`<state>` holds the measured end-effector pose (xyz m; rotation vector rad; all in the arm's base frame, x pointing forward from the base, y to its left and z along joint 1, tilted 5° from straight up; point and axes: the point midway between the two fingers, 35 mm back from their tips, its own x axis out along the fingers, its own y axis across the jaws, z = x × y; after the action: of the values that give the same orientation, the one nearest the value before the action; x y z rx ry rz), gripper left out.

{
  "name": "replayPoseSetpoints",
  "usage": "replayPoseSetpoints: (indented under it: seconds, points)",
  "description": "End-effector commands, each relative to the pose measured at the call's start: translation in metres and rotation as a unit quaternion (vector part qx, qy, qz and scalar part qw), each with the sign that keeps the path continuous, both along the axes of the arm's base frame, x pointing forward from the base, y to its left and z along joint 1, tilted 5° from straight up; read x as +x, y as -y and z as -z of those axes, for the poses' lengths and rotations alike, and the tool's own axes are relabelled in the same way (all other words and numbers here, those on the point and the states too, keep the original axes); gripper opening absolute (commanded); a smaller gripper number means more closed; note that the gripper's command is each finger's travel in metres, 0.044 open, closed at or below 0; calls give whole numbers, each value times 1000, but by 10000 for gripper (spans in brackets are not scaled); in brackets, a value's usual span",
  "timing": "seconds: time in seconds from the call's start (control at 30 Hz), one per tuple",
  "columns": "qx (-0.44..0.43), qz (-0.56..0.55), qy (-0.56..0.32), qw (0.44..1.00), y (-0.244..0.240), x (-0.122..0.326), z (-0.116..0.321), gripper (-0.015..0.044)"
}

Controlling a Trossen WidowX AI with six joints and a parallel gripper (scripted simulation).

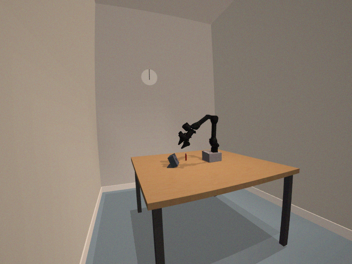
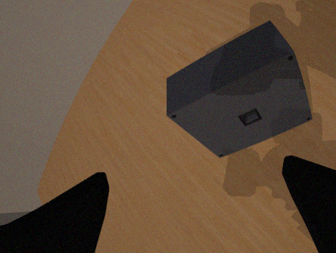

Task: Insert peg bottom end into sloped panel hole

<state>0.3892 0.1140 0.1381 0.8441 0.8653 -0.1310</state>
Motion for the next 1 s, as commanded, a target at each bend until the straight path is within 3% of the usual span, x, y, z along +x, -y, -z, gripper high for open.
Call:
replayPoseSetpoints:
  seconds: [0.0, 0.97]
  points:
    - [-20, 0, -23, 1000, 17, 1, 12, 440]
    - [-123, -17, -211, 970, 151, -32, 77, 440]
